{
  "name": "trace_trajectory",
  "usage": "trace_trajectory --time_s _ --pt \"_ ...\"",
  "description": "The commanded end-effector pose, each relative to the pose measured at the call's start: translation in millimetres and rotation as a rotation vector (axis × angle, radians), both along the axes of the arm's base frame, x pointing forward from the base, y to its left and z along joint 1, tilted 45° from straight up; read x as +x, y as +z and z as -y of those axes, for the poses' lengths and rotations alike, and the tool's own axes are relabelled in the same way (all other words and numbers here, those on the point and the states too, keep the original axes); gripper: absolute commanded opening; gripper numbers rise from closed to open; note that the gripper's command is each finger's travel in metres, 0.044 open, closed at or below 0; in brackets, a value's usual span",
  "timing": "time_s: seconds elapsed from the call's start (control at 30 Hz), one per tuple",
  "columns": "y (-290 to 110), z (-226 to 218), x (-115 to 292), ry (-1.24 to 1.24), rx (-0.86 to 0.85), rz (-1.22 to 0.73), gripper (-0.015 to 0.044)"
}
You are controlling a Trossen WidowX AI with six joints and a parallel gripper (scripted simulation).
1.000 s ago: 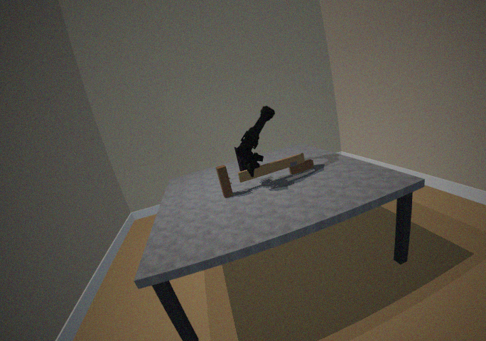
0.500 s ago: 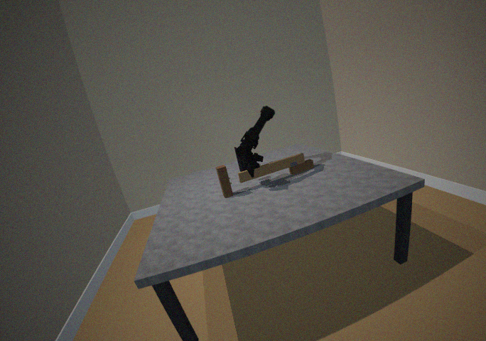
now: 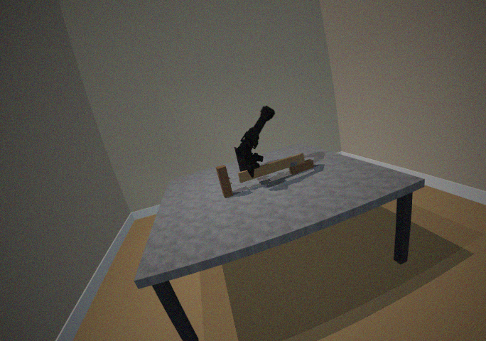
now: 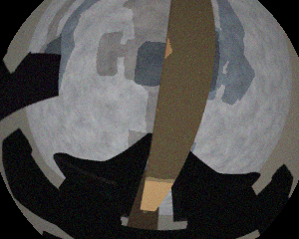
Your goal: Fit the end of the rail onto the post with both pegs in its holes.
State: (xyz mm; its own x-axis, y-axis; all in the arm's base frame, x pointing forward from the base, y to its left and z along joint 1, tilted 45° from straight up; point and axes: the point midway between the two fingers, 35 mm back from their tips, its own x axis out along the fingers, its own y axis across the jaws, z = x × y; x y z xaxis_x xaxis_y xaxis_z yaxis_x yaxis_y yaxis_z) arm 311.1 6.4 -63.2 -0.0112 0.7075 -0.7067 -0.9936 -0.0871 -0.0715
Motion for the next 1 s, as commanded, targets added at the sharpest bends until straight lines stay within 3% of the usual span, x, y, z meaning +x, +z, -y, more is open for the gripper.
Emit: trace_trajectory --time_s 0.0,0.97 --pt "3.4 4.0 1.2 -0.006 -0.003 0.008 0.0000" --pt "0.2 1.8 1.4 -0.006 -0.003 0.008 0.0000"
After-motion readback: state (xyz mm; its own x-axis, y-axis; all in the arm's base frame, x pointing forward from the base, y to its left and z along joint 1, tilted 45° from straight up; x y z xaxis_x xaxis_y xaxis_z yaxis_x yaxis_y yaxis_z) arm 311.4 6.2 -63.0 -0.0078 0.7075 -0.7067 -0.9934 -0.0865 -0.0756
